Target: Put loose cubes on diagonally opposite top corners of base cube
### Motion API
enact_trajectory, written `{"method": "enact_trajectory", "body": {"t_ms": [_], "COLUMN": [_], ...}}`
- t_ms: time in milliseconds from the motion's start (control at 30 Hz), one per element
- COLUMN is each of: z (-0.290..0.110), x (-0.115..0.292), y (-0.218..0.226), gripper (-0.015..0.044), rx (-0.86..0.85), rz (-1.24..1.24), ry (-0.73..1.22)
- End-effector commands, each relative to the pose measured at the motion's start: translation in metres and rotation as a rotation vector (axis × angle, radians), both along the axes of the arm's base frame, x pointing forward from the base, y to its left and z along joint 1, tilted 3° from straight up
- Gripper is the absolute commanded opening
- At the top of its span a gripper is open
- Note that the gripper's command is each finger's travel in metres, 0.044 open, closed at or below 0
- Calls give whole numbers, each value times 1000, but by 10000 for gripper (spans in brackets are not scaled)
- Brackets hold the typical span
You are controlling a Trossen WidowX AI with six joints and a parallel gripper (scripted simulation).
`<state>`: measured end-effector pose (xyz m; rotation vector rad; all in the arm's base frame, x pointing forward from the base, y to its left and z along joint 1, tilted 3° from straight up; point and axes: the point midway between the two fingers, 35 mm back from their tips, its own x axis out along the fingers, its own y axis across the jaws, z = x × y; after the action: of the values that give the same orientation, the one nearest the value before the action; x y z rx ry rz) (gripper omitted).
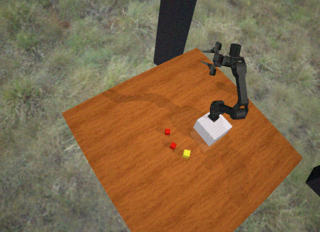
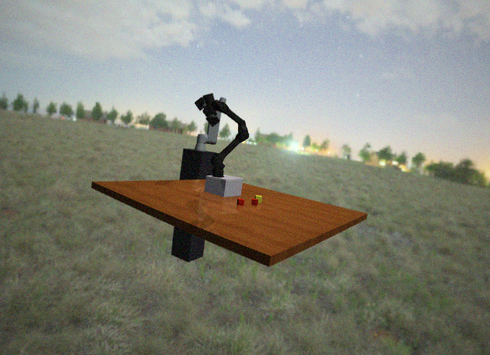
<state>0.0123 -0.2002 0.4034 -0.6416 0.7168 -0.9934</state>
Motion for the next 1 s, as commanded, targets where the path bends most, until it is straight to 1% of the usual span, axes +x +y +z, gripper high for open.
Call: {"method": "enact_trajectory", "body": {"t_ms": [0, 267, 500, 733, 967], "z": [-11, -41, -71, -104, -139], "x": [5, 30, 63, 104, 150], "y": [-14, -44, -62, -72, -70], "gripper": [265, 265, 265, 265, 265], "rx": [104, 359, 600, 841, 1065], "rz": [20, 55, 55, 19, -55], "ry": [-113, -322, -451, -526, -548]}}
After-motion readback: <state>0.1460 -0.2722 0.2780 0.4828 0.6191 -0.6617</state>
